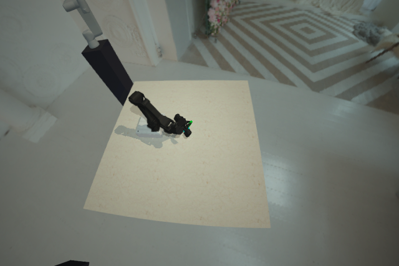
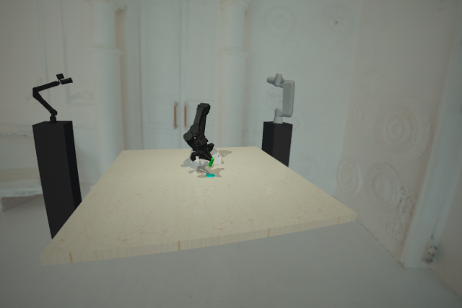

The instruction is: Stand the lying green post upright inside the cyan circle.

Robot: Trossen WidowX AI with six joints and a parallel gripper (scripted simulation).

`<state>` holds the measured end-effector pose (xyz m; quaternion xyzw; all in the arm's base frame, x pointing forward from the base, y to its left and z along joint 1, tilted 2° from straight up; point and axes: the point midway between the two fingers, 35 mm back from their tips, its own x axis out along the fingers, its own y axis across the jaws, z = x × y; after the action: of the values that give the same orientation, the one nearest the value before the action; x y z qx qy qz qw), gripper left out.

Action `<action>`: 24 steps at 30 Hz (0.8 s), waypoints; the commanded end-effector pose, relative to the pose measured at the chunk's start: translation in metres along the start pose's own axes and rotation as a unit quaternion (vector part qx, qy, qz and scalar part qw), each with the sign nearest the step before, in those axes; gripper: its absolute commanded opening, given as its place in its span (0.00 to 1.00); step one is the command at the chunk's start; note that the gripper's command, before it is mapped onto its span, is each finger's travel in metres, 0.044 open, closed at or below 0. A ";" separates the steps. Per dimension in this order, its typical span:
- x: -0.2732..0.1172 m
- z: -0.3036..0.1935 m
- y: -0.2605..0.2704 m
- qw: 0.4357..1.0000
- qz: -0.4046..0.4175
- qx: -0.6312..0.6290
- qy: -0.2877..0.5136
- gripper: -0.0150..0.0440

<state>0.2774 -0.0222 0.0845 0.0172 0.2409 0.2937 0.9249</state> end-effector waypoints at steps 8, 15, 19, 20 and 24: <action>-0.007 0.001 0.002 0.999 0.003 -0.008 -0.036 0.29; -0.011 0.001 0.004 0.998 0.005 -0.016 -0.056 0.29; -0.013 0.000 0.006 0.997 0.007 -0.020 -0.068 0.29; -0.014 0.000 0.006 0.997 0.007 -0.021 -0.071 0.29; -0.016 0.000 0.007 0.996 0.008 -0.026 -0.082 0.29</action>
<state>0.2638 -0.0251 0.0906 0.0185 0.1668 0.3036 0.9379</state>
